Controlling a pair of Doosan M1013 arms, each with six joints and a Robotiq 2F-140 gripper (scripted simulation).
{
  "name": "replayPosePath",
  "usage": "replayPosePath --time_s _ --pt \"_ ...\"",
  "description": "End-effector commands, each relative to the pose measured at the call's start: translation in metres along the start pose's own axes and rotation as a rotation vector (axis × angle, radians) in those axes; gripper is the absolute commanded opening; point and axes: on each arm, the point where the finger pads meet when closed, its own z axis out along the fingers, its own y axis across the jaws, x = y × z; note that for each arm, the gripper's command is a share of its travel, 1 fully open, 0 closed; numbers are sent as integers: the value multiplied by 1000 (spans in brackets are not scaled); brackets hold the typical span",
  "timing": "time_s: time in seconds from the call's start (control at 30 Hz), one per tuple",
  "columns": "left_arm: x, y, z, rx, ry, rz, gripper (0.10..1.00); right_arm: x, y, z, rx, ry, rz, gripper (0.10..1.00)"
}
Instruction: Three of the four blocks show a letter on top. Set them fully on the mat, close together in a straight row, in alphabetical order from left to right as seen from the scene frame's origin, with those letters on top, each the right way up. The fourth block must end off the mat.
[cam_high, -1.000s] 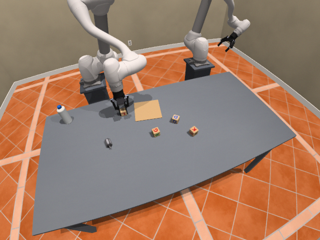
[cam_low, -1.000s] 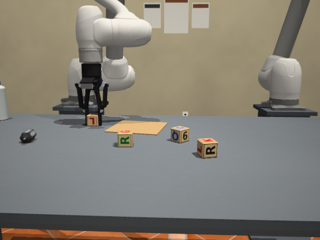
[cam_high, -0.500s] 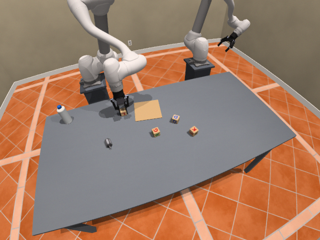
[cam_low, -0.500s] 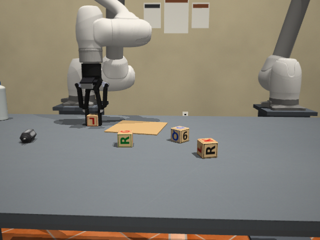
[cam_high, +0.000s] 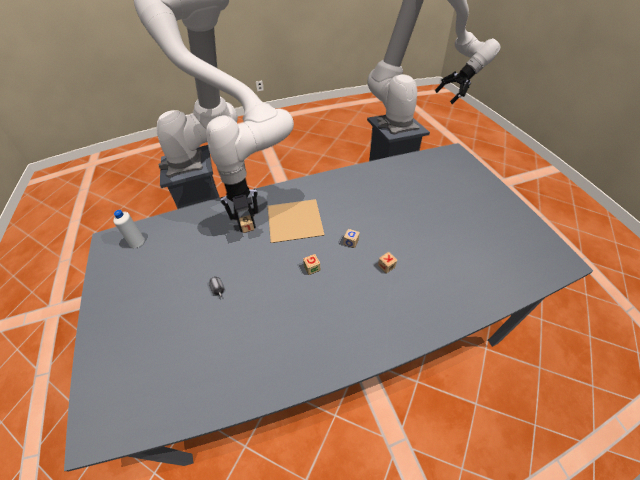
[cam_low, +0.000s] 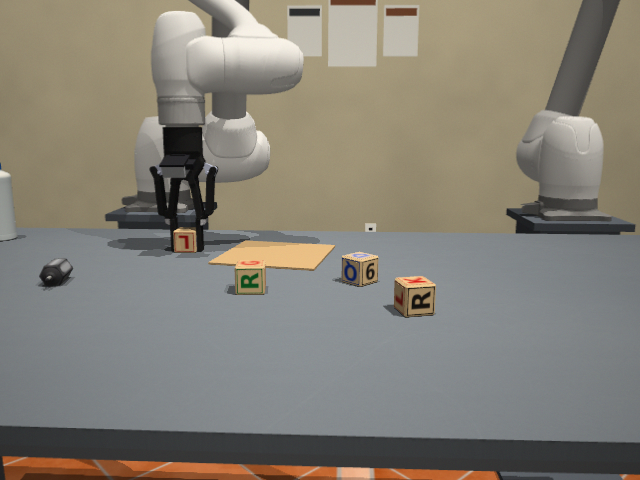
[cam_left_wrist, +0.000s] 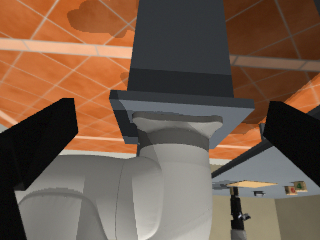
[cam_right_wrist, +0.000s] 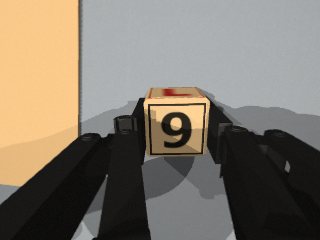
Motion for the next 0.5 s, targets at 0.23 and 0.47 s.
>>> replayPosePath --time_s 0.23,0.47 --pt "0 0 0 0 1 0 1000 0 0 -1 1 1 0 417" --pt "0 0 0 0 1 0 1000 0 0 -1 1 1 0 439"
